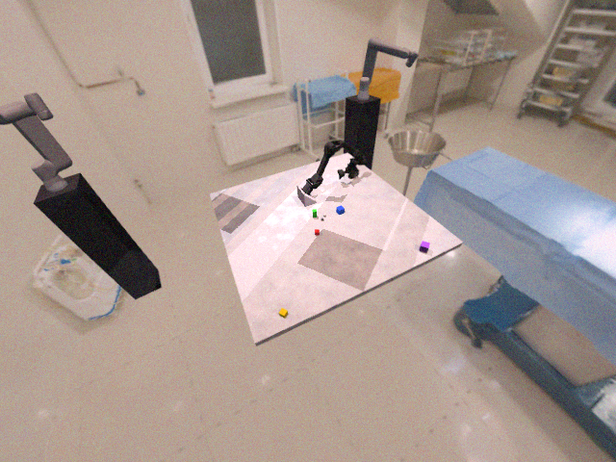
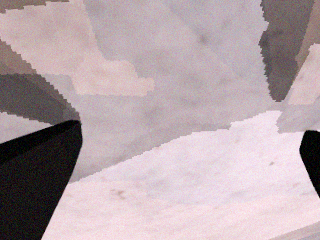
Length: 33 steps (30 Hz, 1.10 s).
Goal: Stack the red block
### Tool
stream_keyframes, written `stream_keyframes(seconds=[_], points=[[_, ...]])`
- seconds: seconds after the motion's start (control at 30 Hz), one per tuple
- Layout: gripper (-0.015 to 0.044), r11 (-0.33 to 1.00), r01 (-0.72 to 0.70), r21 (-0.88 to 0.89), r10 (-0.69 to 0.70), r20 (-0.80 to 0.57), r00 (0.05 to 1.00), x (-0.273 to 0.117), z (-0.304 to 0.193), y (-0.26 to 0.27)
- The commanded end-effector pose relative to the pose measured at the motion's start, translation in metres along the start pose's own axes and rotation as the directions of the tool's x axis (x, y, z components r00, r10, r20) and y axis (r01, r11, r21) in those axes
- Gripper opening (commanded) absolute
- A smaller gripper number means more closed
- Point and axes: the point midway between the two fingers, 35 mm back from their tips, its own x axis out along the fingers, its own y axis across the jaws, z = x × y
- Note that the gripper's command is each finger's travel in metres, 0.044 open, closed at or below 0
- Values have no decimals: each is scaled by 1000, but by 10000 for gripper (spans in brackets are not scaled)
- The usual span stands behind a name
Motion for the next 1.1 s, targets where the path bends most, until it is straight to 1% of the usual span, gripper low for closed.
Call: stream_keyframes(seconds=[0.0,0.23,0.53,0.97,1.07], points=[[440,998,-61,-33,63,52,997,-10,24,14],[440,987,-135,-89,148,162,976,-29,72,28],[440,979,-162,-124,194,316,929,-57,140,29],[440,990,-98,-98,133,479,868,-94,238,-8],[440,994,-106,-5,94,508,856,-101,255,-28]])
